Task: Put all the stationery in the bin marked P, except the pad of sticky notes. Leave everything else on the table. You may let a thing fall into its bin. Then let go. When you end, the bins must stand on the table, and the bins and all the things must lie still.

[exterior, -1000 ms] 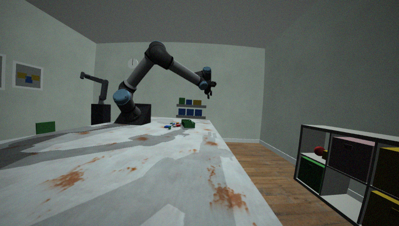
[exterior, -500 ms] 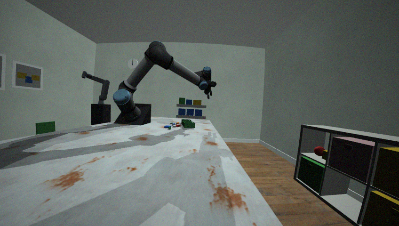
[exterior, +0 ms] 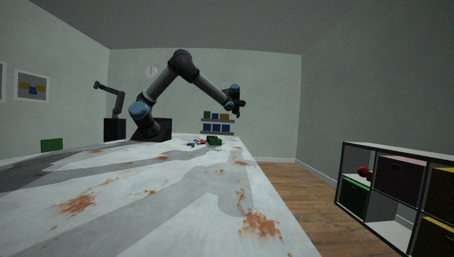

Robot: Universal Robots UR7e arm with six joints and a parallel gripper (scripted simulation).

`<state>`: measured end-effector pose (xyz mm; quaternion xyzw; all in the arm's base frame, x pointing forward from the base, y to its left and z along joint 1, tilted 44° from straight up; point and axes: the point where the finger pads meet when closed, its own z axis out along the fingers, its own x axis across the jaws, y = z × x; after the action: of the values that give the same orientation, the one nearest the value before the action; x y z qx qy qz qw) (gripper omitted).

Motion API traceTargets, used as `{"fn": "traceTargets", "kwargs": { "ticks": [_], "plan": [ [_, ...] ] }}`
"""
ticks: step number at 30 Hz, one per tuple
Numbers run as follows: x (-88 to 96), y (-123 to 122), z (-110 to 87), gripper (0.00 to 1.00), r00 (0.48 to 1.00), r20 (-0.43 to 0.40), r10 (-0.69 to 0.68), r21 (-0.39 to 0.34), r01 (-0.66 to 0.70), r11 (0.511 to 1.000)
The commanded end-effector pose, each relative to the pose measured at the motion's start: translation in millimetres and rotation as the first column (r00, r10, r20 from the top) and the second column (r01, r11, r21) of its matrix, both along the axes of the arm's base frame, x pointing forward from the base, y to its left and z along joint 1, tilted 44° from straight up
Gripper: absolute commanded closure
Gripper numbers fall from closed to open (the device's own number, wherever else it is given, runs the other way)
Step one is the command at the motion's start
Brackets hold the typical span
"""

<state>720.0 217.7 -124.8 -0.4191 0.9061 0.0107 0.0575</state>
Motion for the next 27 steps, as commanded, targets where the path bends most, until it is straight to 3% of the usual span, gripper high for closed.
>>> {"fn": "traceTargets", "kwargs": {
  "ticks": [1, 4, 7, 17, 19, 21, 23, 25, 27],
  "plan": [
    [0.4, -6.5, -6.8, 0.69, 1.0, 0.007, 0.002, 0.002, -0.002, 1.0],
    [-5.9, -9.7, -2.5, 0.69, 0.999, 0.022, -0.045, -0.004, 0.045, 0.999],
    [-20.3, -20.1, 10.4, 0.69, 0.983, -0.016, -0.185, -0.035, 0.184, 0.982],
    [-39.9, -34.2, 24.5, 0.69, 0.937, -0.027, -0.348, -0.075, 0.345, 0.936],
    [-50.2, -41.1, 31.7, 0.69, 0.905, -0.026, -0.425, -0.096, 0.421, 0.902],
    [-50.2, -41.1, 31.7, 0.69, 0.905, -0.026, -0.425, -0.096, 0.421, 0.902],
    [-60.6, -47.8, 39.1, 0.69, 0.866, -0.022, -0.5, -0.117, 0.494, 0.861],
    [-60.6, -47.8, 39.1, 0.69, 0.866, -0.022, -0.5, -0.117, 0.494, 0.861],
    [-71.2, -54.4, 46.5, 0.69, 0.821, -0.013, -0.57, -0.137, 0.564, 0.815]
  ]
}}
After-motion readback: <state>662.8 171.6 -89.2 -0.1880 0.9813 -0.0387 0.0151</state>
